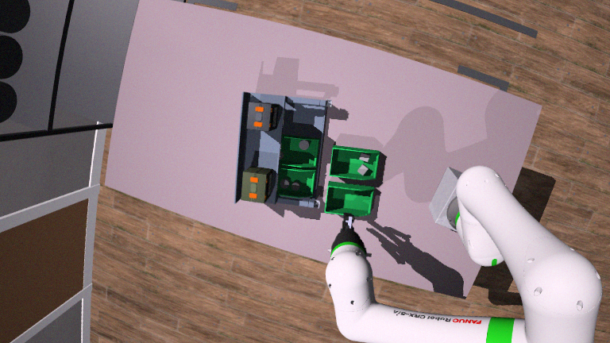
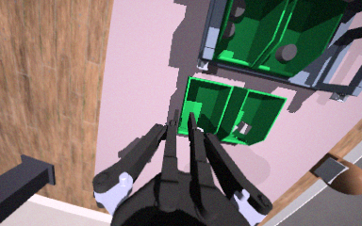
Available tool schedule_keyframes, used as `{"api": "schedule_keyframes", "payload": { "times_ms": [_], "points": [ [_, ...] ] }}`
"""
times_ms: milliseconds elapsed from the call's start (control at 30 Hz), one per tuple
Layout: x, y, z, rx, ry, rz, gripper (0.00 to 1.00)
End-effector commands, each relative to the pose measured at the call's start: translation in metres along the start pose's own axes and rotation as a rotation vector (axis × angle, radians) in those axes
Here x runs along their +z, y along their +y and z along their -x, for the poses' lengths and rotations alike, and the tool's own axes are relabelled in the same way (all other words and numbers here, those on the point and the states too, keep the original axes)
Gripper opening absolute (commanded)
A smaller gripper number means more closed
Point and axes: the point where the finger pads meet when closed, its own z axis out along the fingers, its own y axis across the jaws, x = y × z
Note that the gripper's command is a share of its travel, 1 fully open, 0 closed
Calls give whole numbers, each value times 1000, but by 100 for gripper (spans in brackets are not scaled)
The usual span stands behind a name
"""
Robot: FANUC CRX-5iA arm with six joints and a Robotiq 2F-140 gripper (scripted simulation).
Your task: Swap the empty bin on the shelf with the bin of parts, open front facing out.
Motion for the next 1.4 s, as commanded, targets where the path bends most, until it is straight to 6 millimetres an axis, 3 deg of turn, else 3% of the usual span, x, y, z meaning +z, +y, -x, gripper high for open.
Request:
{"api": "schedule_keyframes", "payload": {
  "times_ms": [0, 733, 1367],
  "points": [
    [-5, 0, -1, 0, 2, 0, 24],
    [-31, 0, -1, 0, 2, 0, 24],
    [-36, 0, -1, 0, 2, 0, 24]
  ]
}}
